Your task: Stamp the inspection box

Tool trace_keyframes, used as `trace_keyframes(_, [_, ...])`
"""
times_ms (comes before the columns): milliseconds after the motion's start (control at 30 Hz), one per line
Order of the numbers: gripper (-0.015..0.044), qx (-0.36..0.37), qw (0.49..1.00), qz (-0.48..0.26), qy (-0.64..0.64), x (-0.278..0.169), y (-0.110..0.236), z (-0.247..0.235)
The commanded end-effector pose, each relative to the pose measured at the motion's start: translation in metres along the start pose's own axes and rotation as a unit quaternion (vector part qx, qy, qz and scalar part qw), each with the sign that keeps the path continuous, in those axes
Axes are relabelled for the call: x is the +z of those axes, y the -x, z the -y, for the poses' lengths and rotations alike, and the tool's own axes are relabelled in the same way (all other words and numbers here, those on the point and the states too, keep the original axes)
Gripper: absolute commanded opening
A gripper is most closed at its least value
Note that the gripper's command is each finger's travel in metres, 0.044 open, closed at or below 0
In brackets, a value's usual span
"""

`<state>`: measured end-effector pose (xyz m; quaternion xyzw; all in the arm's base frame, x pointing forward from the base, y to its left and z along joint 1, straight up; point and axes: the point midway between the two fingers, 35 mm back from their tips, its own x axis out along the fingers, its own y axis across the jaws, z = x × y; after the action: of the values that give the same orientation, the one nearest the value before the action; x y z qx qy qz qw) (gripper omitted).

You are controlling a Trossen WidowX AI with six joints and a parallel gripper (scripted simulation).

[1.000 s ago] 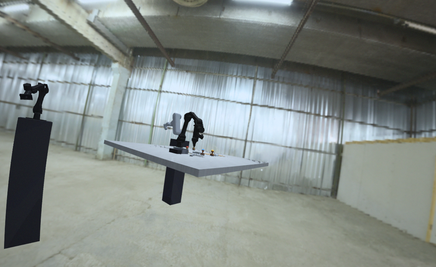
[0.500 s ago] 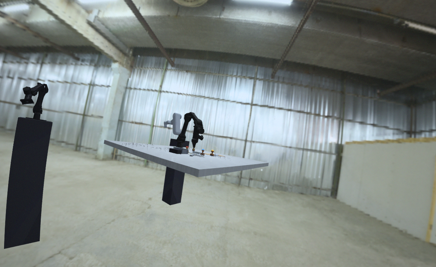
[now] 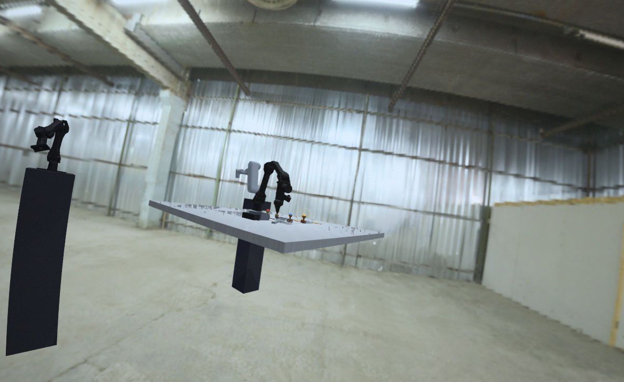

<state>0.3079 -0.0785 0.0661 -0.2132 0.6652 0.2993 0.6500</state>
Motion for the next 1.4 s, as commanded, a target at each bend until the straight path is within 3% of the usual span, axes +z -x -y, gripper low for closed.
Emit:
trace_keyframes(0, [0.0000,0.000,1.000,-0.002,0.001,-0.001,-0.003,0.000])
trace_keyframes(1367, [0.0000,0.000,1.000,-0.002,0.000,-0.002,-0.020,0.001])
